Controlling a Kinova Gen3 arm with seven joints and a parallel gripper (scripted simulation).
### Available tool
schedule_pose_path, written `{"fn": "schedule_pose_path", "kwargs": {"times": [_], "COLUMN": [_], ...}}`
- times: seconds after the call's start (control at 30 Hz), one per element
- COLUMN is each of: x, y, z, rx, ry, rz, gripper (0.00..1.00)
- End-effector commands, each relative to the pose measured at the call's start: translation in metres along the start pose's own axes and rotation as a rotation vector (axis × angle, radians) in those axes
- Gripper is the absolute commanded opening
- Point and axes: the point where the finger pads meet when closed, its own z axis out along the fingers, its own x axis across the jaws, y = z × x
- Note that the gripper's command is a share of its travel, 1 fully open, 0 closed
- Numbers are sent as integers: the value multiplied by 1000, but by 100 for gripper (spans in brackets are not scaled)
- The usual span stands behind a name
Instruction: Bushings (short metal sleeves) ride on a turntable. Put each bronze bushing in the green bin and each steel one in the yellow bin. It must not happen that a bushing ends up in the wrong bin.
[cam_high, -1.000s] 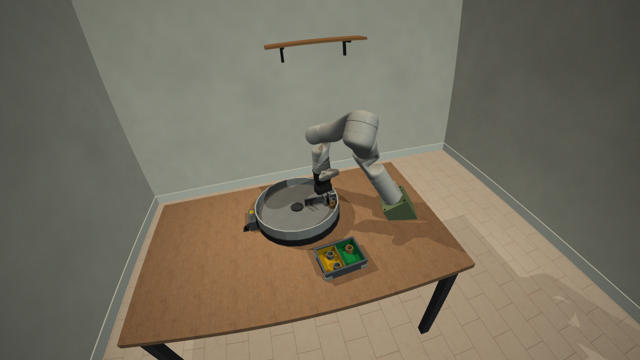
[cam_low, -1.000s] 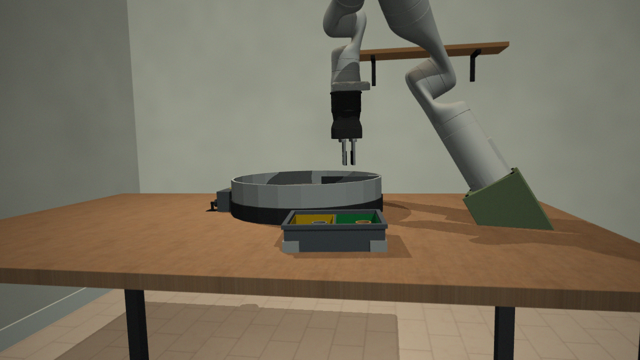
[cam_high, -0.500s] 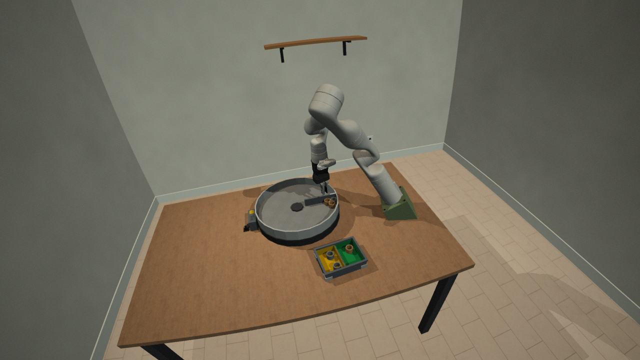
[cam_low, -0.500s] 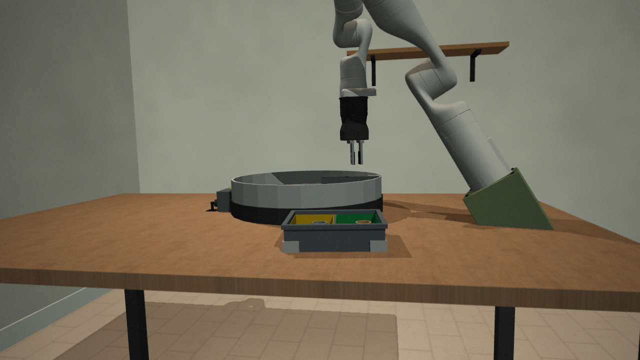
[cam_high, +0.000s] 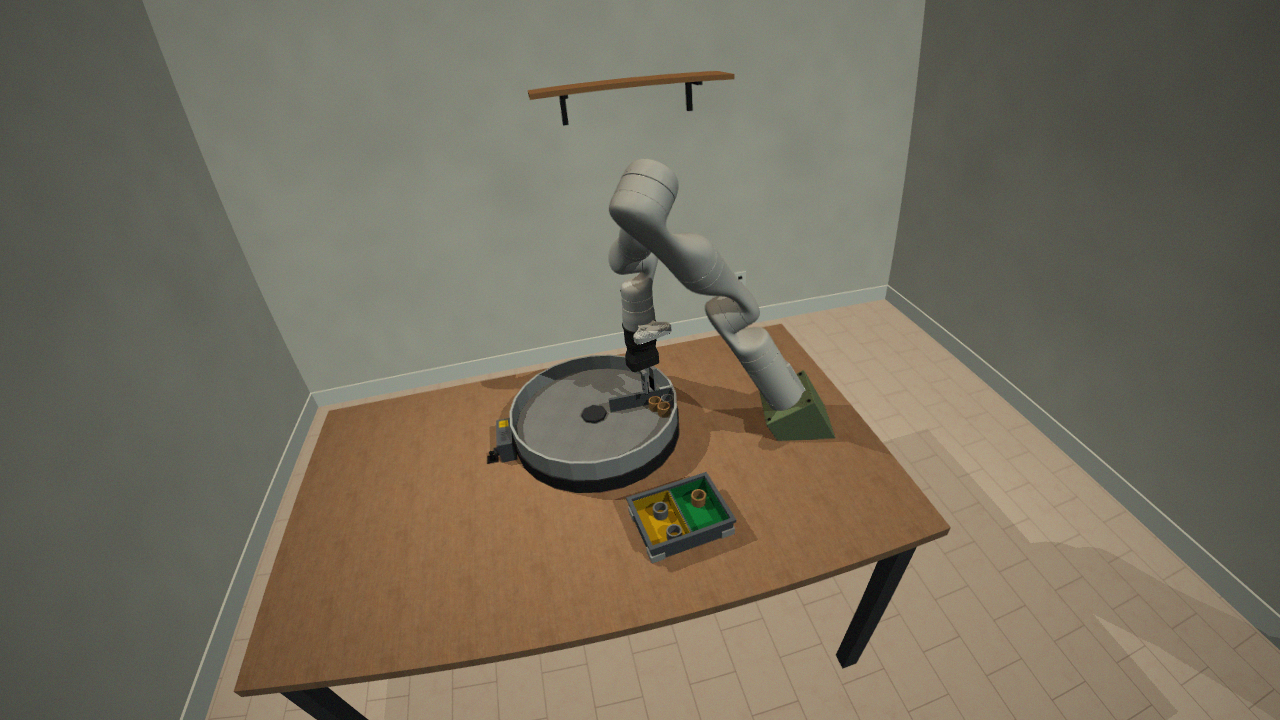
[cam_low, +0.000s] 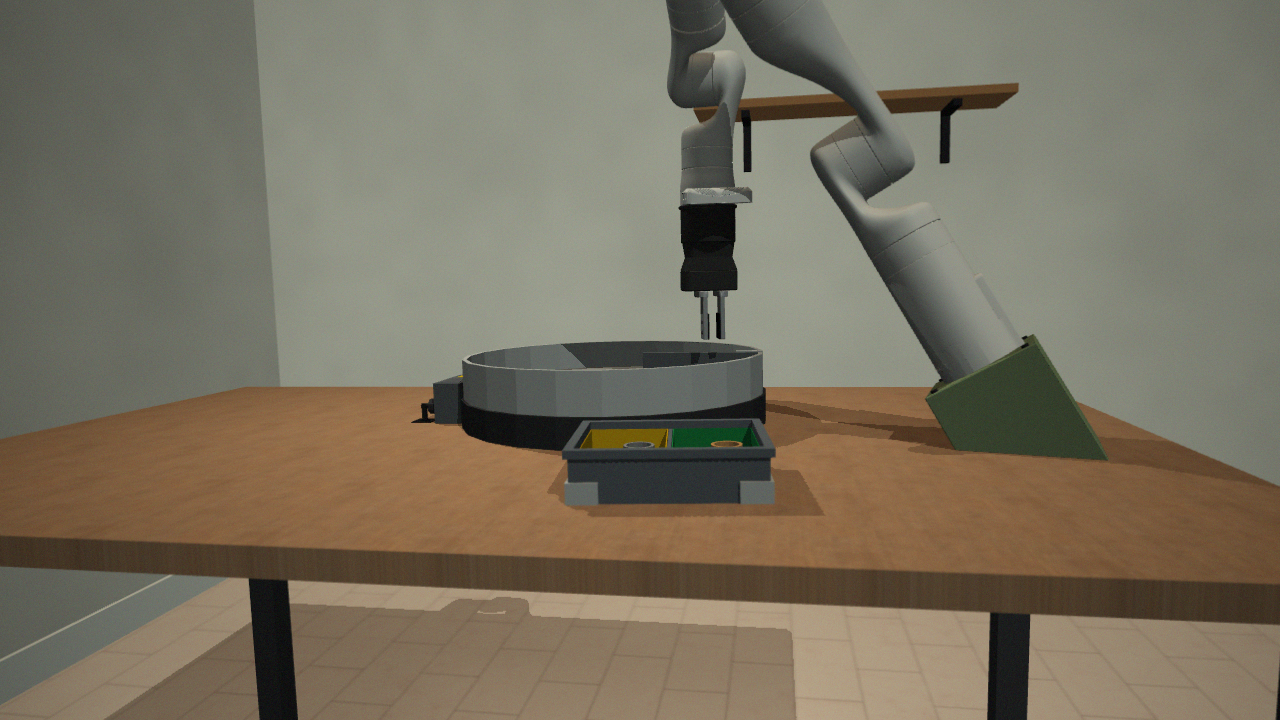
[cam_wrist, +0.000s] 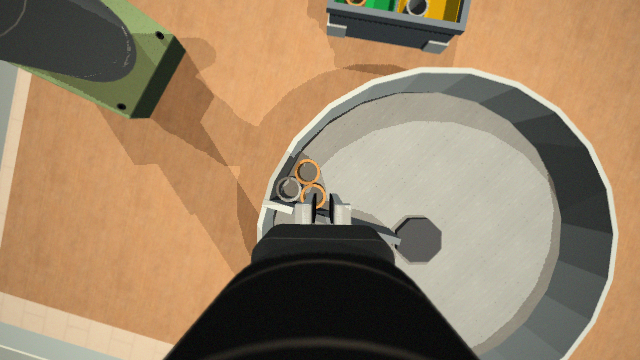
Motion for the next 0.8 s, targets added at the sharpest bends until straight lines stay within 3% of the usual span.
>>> {"fn": "schedule_pose_path", "kwargs": {"times": [0.0, 0.5, 0.77], "x": [-1, -1, -1], "y": [-1, -1, -1], "z": [2, 31, 31], "rx": [10, 11, 11], "ry": [1, 2, 2], "rz": [9, 11, 11], "gripper": [40, 40, 40]}}
